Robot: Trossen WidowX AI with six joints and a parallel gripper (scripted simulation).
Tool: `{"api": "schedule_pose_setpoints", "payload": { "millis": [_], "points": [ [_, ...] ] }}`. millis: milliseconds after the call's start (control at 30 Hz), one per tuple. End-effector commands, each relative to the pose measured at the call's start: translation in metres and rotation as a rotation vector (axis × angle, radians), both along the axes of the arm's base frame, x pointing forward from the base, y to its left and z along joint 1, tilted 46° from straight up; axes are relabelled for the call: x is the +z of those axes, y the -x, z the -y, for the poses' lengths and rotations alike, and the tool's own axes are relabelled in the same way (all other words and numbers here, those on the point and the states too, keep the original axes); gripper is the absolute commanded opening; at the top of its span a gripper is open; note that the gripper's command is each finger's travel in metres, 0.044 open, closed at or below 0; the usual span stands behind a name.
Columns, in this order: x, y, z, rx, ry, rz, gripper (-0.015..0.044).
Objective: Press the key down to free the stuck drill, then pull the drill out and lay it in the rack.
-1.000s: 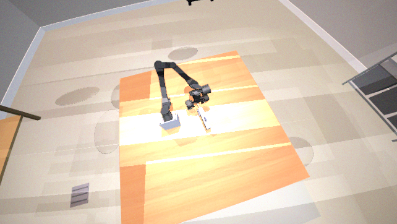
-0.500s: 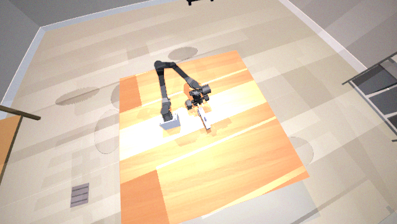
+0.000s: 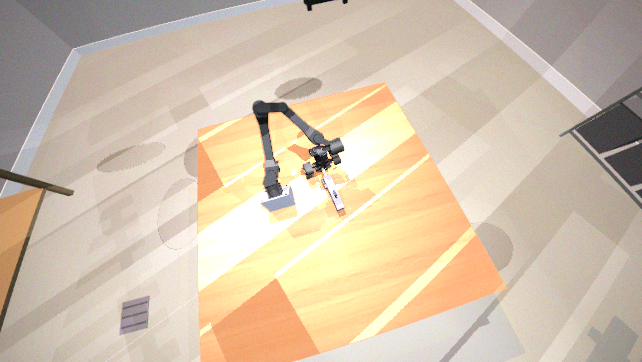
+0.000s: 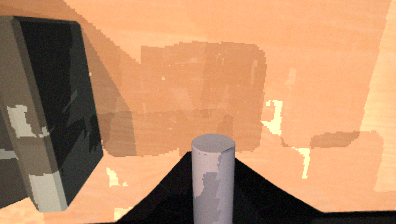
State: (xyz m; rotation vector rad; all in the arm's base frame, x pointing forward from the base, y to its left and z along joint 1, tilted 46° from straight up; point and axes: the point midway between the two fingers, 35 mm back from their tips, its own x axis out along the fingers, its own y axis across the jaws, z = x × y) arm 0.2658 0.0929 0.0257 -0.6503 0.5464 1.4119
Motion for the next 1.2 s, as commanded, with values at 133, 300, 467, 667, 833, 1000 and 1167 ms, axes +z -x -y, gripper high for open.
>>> {"api": "schedule_pose_setpoints", "payload": {
  "millis": [133,300,467,667,833,1000,1167],
  "points": [
    [0.006,0.0,-0.005,-0.001,0.001,0.001,0.0],
    [0.01,0.0,-0.008,-0.001,0.001,0.001,0.0],
    [0.016,0.0,-0.013,-0.001,0.001,0.001,0.0],
    [0.023,0.0,-0.018,-0.001,0.0,0.002,0.0],
    [0.03,0.0,-0.023,-0.001,0.0,0.002,0.0],
    [0.035,0.001,-0.028,-0.001,0.0,0.002,0.0],
    [0.04,0.001,-0.032,-0.001,-0.001,0.002,0.0]
  ]
}}
